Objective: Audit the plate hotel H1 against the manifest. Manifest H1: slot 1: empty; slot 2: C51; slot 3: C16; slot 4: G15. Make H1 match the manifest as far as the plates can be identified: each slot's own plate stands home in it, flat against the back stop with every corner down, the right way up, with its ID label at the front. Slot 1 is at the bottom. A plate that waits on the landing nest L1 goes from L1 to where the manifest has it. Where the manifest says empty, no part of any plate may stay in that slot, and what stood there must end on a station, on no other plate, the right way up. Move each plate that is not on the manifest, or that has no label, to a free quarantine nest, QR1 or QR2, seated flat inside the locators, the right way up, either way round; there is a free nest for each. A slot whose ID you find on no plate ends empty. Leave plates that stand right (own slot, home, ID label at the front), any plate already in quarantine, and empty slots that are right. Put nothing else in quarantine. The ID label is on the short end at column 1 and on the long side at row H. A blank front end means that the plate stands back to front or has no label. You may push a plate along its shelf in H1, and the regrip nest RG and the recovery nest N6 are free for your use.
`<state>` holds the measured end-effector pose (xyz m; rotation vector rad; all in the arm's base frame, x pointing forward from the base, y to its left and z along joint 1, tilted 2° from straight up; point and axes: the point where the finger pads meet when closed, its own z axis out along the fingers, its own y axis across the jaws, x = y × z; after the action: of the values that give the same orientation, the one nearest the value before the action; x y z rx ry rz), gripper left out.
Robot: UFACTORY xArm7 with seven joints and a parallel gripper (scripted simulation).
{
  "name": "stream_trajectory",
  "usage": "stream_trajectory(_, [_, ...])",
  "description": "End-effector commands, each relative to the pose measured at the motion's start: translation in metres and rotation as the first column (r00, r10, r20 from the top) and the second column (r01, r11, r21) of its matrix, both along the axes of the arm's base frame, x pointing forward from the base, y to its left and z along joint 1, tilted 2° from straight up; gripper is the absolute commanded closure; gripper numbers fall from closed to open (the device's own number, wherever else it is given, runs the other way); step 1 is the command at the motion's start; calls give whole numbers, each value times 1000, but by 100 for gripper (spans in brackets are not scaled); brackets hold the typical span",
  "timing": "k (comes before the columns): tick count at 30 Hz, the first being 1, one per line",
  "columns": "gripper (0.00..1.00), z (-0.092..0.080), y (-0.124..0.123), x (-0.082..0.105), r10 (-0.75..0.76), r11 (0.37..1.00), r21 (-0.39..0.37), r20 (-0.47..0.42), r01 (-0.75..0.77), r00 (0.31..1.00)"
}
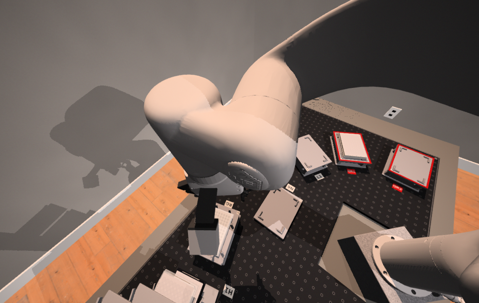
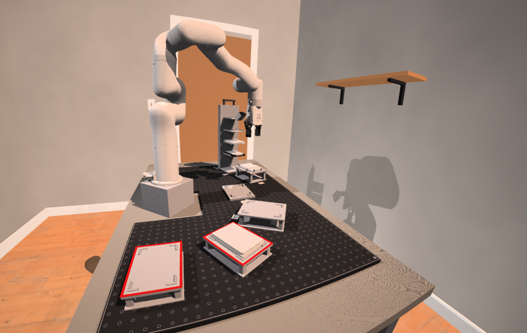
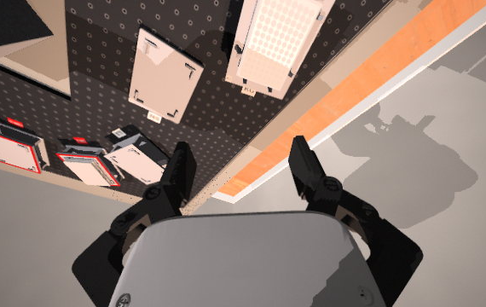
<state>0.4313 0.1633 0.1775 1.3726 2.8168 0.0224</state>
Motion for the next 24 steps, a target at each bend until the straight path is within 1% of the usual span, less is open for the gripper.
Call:
stream_trajectory(1, [0,2,11,-15,129,992,9,12,-129,992])
stream_trajectory(6, [0,2,24,-36,291,957,5,14,-291,957])
stream_trajectory(12, [0,2,41,-61,475,880,-1,16,-475,880])
stream_trajectory(14, [0,2,41,-61,475,880,-1,16,-475,880])
stream_trajectory(15, [0,2,43,-65,504,863,-2,17,-505,863])
stream_trajectory(19, [0,2,43,-65,615,789,-6,17,-615,789])
stream_trajectory(24, [0,2,43,-65,737,676,-11,17,-737,676])
